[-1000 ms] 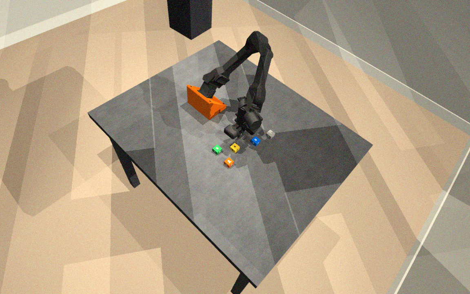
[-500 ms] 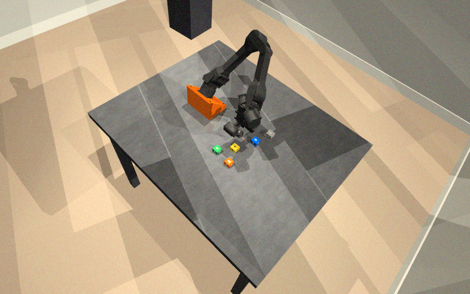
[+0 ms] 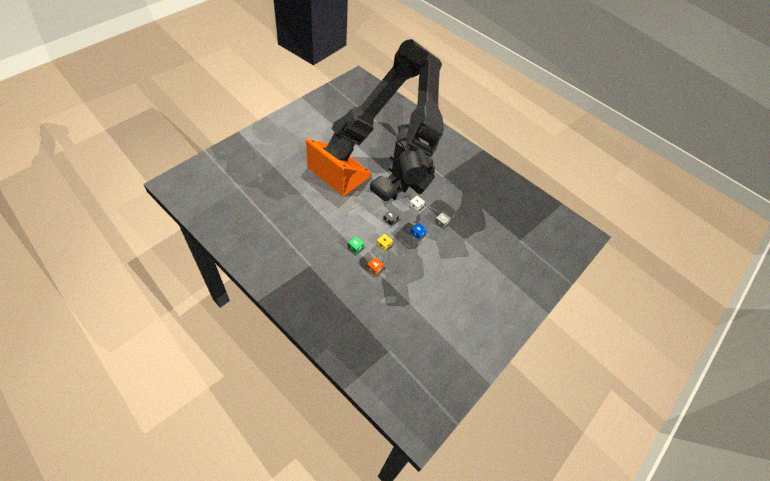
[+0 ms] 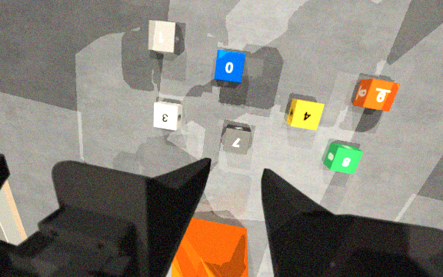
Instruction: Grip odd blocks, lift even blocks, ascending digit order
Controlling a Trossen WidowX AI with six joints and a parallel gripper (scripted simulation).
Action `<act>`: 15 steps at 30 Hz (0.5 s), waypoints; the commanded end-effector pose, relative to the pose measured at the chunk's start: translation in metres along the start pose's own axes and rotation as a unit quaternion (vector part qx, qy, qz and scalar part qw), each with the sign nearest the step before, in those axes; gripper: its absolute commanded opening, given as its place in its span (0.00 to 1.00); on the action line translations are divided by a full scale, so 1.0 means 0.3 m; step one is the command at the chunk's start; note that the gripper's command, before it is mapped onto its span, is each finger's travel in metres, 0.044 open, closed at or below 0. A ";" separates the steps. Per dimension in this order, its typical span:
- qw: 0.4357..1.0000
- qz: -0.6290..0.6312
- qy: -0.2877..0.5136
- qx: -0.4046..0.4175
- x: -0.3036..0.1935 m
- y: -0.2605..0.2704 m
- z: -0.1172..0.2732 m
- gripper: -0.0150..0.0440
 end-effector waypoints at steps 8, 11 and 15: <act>1.000 0.001 0.005 -0.001 -0.003 -0.008 0.015 0.46; 1.000 -0.011 0.007 -0.004 0.019 -0.129 0.022 0.46; 1.000 -0.009 0.006 -0.005 0.040 -0.341 0.024 0.46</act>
Point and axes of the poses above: the point midway between the two fingers, 35 mm back from their tips, its own z axis back along the fingers, its own y axis across the jaws, x = y × z, the point moved 3 cm from there along z, back along the fingers, and after that the axes turned 15 degrees about -z, right-handed, at the moved point
